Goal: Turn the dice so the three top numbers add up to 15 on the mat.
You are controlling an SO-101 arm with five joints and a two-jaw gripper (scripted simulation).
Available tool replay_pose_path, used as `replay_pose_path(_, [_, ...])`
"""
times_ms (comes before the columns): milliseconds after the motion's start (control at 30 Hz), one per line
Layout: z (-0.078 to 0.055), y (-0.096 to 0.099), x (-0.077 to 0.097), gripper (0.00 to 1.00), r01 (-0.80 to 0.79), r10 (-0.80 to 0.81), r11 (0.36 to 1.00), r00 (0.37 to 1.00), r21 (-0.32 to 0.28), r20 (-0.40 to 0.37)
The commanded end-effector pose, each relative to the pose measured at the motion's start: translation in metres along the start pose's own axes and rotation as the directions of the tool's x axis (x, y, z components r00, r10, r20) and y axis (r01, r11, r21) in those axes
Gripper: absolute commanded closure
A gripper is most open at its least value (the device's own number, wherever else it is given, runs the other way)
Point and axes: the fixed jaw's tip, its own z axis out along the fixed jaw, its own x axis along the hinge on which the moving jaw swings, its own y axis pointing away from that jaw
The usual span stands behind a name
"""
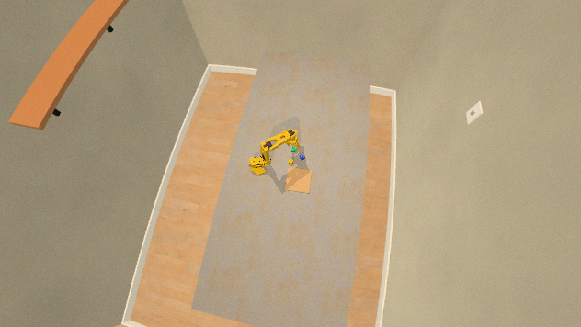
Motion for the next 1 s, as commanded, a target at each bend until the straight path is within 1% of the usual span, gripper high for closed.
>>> replay_pose_path(0, [-0.007,-0.002,-0.005,0.69,0.017,-0.017,1.000,0.999,0.026,0.027])
replay_pose_path(533, [-0.006,-0.003,-0.005,0.69,0.017,-0.017,1.000,0.999,0.025,0.027])
replay_pose_path(800, [0.002,-0.003,-0.006,0.69,0.017,-0.017,1.000,0.999,0.025,0.027])
replay_pose_path(867, [0.002,-0.003,-0.006,0.69,0.017,-0.017,1.000,0.999,0.025,0.027])
replay_pose_path(967, [0.007,-0.004,-0.006,0.69,0.017,-0.017,1.000,0.999,0.025,0.027])
